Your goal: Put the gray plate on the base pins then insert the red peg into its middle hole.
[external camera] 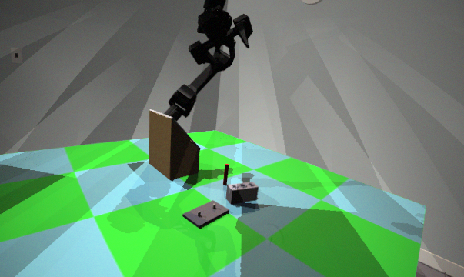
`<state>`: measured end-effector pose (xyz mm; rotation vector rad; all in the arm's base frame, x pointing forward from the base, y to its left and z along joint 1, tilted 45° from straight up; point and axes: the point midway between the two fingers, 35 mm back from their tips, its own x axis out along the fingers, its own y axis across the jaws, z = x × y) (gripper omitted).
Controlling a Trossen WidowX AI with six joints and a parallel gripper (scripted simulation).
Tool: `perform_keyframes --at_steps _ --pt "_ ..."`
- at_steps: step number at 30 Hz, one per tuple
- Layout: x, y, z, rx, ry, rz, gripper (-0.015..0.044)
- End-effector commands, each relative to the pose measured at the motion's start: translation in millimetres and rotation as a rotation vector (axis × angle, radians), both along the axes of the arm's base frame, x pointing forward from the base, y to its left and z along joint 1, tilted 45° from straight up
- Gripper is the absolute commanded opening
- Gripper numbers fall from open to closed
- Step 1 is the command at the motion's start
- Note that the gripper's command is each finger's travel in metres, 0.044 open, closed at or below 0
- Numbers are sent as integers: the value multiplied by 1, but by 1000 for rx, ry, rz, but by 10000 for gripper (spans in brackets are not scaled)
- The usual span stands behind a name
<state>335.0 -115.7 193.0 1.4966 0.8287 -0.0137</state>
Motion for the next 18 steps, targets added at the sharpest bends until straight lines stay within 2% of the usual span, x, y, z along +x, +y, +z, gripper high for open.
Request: perform_keyframes --at_steps 1,18 --pt "23 60 -35 -316 -144 449 440" --pt "23 165 -84 -643 -519 1178 440"
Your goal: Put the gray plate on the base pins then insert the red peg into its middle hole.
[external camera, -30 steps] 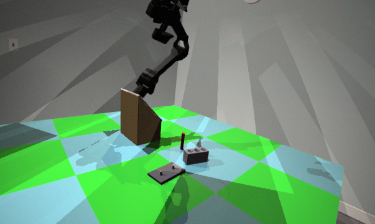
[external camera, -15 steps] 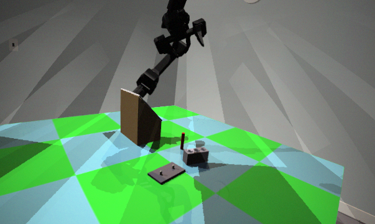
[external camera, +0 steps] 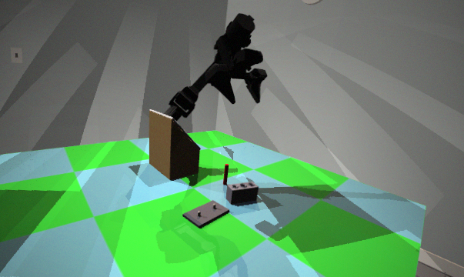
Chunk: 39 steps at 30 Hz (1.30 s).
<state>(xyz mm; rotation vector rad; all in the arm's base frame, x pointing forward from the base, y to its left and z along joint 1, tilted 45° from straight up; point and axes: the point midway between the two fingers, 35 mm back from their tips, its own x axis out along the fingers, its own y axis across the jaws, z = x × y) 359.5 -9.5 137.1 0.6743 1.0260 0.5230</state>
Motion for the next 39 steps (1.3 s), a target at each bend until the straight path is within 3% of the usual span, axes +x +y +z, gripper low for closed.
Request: perform_keyframes --at_steps 1,17,33,39 --pt "-3 65 -31 -182 -218 495 440" --pt "-42 153 -81 -270 -613 1252 440" --pt "-35 157 -79 -270 -615 1255 440" --pt "-42 200 -123 -268 -616 1255 440"
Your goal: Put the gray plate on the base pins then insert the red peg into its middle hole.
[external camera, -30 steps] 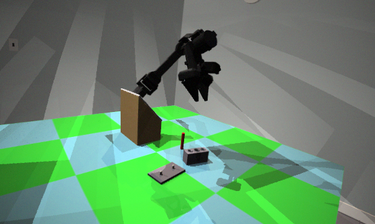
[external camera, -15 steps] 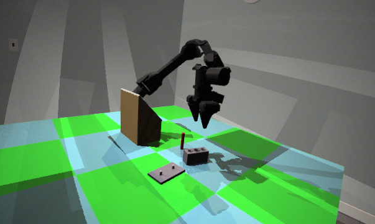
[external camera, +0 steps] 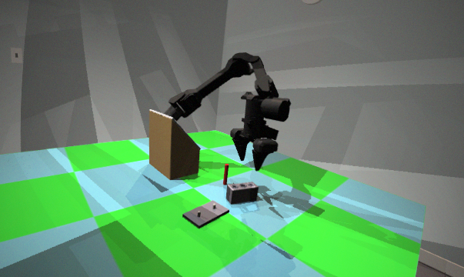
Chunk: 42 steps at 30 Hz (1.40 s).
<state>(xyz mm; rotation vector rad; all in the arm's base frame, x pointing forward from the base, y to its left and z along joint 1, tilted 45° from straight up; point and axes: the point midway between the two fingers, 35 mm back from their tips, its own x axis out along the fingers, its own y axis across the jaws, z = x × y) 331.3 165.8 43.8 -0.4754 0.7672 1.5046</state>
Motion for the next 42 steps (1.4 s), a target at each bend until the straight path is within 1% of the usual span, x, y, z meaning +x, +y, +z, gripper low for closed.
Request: perform_keyframes --at_steps 1,7,10,17,42 --pt "-14 27 -31 -8 33 14 440" --pt "-14 27 -33 -8 33 14 440" --pt "-15 35 -42 -7 33 14 440" --pt "-15 37 -44 -7 33 14 440" --pt "-20 64 -73 -8 36 13 440"
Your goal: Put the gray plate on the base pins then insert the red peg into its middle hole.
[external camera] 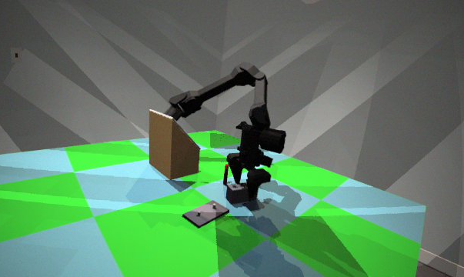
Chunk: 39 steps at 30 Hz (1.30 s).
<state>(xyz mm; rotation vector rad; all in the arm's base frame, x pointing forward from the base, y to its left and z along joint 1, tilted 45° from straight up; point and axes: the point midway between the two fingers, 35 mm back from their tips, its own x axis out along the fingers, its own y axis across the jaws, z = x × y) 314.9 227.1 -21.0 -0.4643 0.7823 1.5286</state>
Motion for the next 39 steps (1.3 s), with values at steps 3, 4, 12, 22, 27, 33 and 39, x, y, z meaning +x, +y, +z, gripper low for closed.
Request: perform_keyframes --at_steps 3,4,12,22,27,33,39 --pt "-4 7 -11 -9 11 -3 440" --pt "-4 8 -12 -9 11 -3 440" --pt "-7 16 -21 -7 11 -3 440" --pt "-7 16 -21 -7 11 -3 204" --pt "-7 16 -21 -7 11 -3 131" --pt "-6 16 -21 -7 10 -4 52" --pt "4 8 -10 -24 4 -47 0"
